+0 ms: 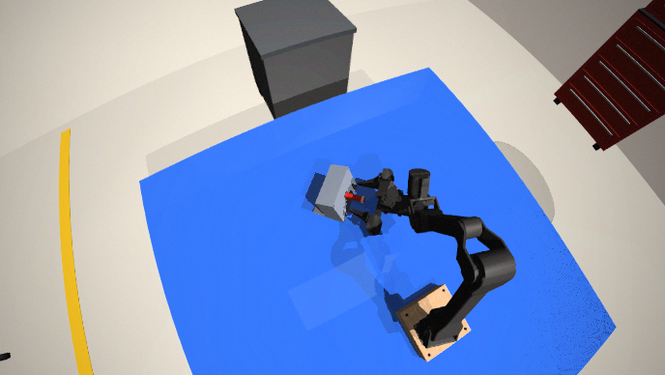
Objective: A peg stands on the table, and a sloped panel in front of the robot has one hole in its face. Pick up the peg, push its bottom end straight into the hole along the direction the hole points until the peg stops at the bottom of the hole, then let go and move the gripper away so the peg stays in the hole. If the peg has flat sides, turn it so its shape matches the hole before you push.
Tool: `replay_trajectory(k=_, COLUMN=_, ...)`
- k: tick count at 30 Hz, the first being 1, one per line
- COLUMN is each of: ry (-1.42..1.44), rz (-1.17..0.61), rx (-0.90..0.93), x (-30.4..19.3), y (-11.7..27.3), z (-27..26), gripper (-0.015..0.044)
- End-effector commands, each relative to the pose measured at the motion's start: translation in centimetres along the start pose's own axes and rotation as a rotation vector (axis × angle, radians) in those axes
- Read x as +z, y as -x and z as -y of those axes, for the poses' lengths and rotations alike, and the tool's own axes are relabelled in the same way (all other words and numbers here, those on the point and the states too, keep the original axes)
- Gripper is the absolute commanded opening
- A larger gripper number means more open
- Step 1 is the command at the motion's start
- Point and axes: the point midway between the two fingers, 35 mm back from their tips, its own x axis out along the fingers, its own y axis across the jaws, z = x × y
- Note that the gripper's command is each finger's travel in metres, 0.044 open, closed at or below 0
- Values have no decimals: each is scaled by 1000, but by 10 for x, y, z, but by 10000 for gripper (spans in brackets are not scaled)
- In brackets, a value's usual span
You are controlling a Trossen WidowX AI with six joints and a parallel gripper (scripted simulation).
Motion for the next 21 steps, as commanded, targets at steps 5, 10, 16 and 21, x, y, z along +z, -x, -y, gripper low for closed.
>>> replay_trajectory(k=5, ry=3, rz=-6, rx=1, x=-1, y=14, z=2, gripper=440)
replay_trajectory(k=10, ry=2, rz=-11, rx=1, x=-2, y=22, z=3, gripper=440)
replay_trajectory(k=16, ry=1, rz=-15, rx=2, x=-3, y=32, z=4, gripper=440)
replay_trajectory(k=21, ry=1, rz=-17, rx=2, x=-4, y=40, z=5, gripper=440)
